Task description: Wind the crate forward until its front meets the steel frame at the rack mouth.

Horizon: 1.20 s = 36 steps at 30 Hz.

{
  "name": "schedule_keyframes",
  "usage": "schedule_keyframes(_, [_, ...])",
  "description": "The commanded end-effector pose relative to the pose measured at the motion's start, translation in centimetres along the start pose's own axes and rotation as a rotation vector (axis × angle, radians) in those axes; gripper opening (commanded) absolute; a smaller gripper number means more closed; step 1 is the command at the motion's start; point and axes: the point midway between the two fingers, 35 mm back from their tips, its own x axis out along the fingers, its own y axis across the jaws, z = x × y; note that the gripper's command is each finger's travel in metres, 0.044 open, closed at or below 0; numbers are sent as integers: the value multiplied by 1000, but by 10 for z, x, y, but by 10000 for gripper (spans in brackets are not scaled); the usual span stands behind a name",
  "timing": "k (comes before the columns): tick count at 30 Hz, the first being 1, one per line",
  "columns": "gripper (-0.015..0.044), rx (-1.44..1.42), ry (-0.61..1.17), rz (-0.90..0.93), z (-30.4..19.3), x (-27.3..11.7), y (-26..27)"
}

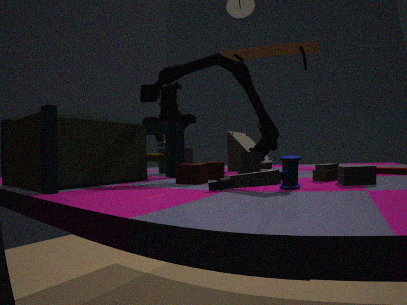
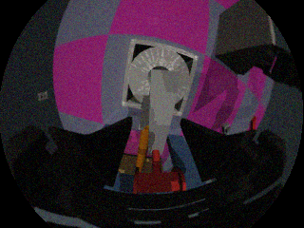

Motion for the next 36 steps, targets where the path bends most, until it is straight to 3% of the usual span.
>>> schedule_keyframes(1, [230, 0, 0, 0, 0, 0, 0])
schedule_keyframes(6, [99, 0, 0, 0, 0, 0, 0])
schedule_keyframes(16, [32, 0, 0, 0, 0, 0, 0])
schedule_keyframes(17, [6, 0, 0, 0, 0, 0, 0])
schedule_keyframes(36, [0, -117, 62, 0, 6, -2, -5])
